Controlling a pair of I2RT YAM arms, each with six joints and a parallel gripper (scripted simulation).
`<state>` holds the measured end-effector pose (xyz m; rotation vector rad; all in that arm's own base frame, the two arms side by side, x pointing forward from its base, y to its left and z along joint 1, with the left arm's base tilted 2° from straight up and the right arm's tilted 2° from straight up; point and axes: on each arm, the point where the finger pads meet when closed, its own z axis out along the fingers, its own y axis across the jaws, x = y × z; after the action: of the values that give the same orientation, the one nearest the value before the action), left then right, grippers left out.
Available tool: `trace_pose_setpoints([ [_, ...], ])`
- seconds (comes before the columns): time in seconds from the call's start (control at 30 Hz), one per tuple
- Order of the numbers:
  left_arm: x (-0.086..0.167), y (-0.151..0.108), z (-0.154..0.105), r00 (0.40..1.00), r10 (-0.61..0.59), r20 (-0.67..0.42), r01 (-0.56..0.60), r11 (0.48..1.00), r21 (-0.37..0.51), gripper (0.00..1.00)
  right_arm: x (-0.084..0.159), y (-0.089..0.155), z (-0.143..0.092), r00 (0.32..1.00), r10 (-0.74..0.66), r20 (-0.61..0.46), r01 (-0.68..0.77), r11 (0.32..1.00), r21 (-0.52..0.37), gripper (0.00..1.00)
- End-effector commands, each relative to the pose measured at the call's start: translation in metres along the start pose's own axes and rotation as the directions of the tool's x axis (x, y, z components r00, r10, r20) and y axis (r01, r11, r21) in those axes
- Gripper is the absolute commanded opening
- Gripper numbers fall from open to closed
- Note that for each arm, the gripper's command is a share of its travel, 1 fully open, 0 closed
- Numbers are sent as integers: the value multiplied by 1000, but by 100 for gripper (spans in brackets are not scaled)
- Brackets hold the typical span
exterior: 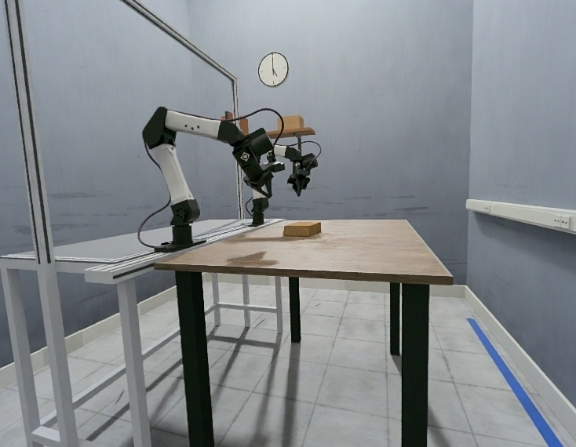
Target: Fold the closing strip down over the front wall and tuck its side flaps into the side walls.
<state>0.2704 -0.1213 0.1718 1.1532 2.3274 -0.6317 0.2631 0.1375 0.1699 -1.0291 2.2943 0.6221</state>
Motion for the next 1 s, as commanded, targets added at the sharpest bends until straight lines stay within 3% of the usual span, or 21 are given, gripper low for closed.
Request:
trace_pose_setpoints([
  [0.0,-7,0,-10,998,-63,-17,62,995,-73,1,1,-5,-2,994,94,-54,-91,994,56,1],
  [0.37,-4,1,-6,976,-202,-80,190,972,-141,1,0,-5,-3,970,215,-114,-199,971,136,1],
  [0.97,-3,2,-3,888,-432,-155,377,880,-288,1,1,-4,-2,880,432,-199,-369,884,288,1],
])
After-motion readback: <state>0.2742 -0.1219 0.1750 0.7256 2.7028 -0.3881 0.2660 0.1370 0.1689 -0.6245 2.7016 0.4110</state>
